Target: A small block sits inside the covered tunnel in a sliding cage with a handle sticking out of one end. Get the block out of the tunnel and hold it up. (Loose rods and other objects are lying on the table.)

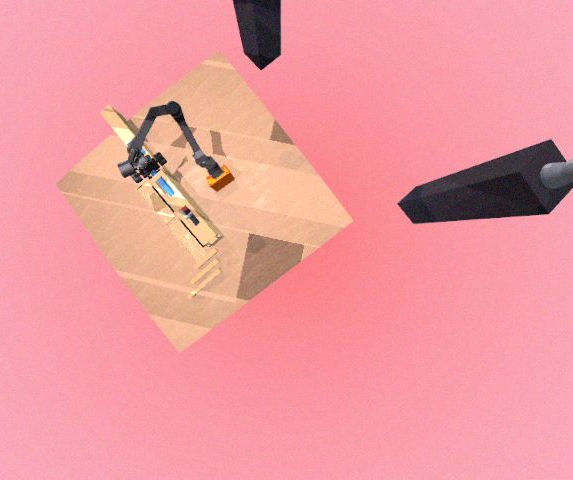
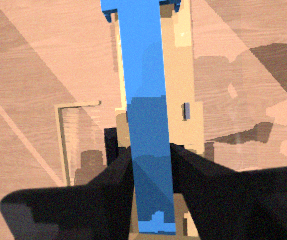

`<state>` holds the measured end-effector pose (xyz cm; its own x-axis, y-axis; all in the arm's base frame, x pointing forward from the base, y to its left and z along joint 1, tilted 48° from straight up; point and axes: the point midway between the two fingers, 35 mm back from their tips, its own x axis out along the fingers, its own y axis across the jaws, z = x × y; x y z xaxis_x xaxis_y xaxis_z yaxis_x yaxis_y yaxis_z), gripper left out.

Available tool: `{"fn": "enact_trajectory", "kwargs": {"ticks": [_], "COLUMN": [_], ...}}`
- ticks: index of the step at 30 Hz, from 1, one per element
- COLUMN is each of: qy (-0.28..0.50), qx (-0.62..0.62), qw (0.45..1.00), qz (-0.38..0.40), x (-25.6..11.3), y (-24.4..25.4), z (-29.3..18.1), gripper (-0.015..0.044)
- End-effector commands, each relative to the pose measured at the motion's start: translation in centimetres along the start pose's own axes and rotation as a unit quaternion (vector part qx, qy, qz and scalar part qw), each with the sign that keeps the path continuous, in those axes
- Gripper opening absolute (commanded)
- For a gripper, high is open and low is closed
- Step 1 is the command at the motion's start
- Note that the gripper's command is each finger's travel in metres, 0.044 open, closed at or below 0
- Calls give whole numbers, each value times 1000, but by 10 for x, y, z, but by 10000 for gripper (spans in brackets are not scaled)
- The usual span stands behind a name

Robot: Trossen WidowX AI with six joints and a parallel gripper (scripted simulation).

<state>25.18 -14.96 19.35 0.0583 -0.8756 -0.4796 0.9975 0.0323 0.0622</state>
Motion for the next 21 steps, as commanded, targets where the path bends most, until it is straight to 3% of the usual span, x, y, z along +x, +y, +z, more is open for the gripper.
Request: {"fn": "enact_trajectory", "kwargs": {"ticks": [1,9,16,21], "qy": [0,2,16,15], "qx": [0,-1,-9,-10], "qw": [1000,1000,1000,1000], "qz": [0,0,-2,-3], "x": [0,-4,-31,-25], "y": [0,1,7,6], "z": [0,1,8,17], "gripper": [26,236,420,440]}}
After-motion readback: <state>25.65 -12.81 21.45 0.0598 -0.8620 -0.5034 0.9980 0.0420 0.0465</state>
